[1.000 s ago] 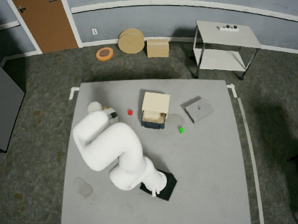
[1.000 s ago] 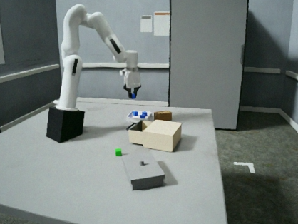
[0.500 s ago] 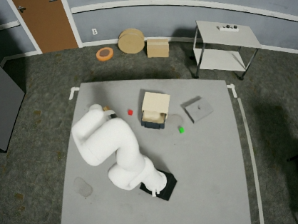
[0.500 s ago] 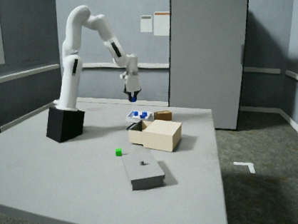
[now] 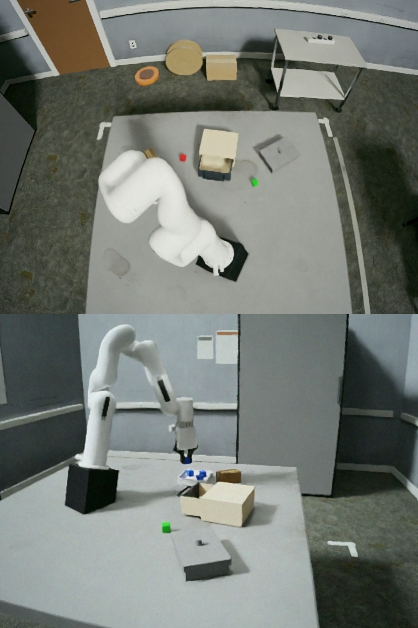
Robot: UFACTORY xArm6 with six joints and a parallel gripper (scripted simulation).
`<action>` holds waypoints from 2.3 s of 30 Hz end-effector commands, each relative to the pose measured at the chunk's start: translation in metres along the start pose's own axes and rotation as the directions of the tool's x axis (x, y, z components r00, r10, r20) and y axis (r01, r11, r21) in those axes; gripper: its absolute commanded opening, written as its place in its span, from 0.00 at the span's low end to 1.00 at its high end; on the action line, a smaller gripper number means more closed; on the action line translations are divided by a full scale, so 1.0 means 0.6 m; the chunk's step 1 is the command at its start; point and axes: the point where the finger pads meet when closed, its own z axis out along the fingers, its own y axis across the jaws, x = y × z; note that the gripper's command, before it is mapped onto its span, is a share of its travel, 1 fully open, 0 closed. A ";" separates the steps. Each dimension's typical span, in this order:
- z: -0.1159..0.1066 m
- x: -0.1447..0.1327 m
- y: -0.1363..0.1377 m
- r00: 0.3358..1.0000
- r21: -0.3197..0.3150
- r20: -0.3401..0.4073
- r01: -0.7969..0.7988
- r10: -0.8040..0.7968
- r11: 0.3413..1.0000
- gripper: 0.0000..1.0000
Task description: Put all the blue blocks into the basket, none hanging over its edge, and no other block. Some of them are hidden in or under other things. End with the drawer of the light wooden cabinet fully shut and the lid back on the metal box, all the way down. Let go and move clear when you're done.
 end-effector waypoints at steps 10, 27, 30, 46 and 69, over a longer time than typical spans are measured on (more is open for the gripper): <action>0.058 0.001 0.005 1.000 -0.006 -0.001 0.001 -0.001 1.000 0.00; 0.105 0.001 0.006 1.000 -0.006 -0.001 0.001 -0.001 1.000 0.00; 0.112 0.001 0.006 1.000 -0.006 -0.001 0.001 -0.001 1.000 0.00; 0.133 0.001 0.006 1.000 -0.006 -0.001 0.001 -0.001 1.000 0.00; 0.142 0.001 0.006 1.000 -0.006 -0.001 0.001 -0.001 1.000 0.00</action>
